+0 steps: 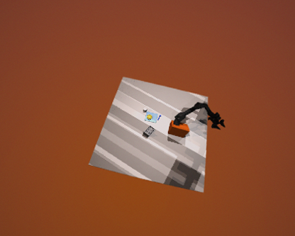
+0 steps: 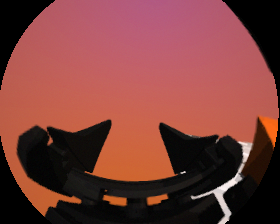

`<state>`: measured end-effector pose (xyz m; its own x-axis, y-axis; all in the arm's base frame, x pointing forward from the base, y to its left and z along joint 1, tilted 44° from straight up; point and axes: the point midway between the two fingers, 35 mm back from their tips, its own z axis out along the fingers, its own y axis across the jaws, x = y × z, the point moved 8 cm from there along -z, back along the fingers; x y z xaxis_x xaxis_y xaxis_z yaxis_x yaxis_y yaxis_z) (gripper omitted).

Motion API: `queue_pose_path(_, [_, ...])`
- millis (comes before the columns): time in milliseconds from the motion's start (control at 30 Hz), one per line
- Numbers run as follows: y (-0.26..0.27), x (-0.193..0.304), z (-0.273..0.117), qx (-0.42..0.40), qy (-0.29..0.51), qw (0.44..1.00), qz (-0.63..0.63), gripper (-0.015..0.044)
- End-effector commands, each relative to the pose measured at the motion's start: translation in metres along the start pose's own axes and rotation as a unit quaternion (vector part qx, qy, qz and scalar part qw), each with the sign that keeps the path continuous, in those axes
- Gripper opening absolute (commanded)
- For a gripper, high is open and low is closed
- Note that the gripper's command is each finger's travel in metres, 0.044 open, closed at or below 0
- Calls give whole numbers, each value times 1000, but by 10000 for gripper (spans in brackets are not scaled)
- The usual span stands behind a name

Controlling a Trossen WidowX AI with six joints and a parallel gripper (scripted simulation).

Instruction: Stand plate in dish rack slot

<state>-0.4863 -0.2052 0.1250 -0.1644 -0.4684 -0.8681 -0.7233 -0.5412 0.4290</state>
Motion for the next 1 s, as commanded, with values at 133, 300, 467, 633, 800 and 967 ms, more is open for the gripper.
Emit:
queue_pose_path(133, [3, 1, -9, -10, 9, 1000, -7, 400])
queue_pose_path(300, [8, 1, -28, -32, 27, 999, -18, 400])
queue_pose_path(467, [16, -3, -52, -59, 44, 997, -23, 400])
queue_pose_path(633, [22, -7, -78, -88, 61, 994, -28, 400])
queue_pose_path(800, [28, -11, -103, -116, 77, 990, -34, 400])
queue_pose_path(967, [32, -16, -128, -145, 94, 984, -39, 400])
